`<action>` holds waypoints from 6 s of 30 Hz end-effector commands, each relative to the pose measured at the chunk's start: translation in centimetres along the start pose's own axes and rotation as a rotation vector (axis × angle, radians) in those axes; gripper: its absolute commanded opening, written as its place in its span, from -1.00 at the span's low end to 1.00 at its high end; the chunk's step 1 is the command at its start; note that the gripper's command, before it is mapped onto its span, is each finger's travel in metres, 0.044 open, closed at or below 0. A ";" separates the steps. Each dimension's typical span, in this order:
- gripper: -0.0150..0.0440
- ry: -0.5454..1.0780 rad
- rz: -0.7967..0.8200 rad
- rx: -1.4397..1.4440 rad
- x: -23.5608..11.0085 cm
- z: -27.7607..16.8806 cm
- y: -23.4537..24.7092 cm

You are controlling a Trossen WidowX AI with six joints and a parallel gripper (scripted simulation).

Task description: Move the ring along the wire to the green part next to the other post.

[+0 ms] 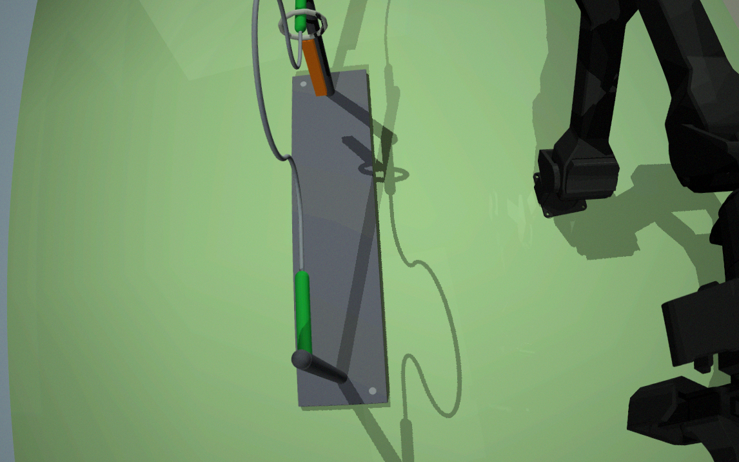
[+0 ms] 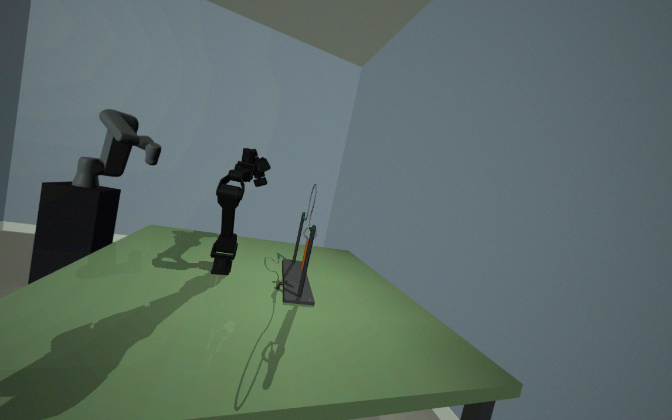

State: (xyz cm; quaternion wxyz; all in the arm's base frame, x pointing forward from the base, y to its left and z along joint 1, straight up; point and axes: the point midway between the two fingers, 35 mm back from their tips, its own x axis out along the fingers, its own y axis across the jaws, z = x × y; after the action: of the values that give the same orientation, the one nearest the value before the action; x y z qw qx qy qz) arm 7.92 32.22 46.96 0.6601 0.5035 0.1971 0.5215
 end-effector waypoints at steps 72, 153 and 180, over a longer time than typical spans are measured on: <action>0.05 -0.200 -1.124 -0.636 -37.7 17.4 -40.0; 0.05 -0.385 -1.367 -1.018 -44.7 22.3 -36.2; 0.05 -0.393 -1.363 -1.021 -43.6 24.5 -38.5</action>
State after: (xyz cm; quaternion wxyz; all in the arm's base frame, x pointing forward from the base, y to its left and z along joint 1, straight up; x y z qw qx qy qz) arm 29.35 -15.70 12.26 0.9952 -0.0032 0.0791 -0.0569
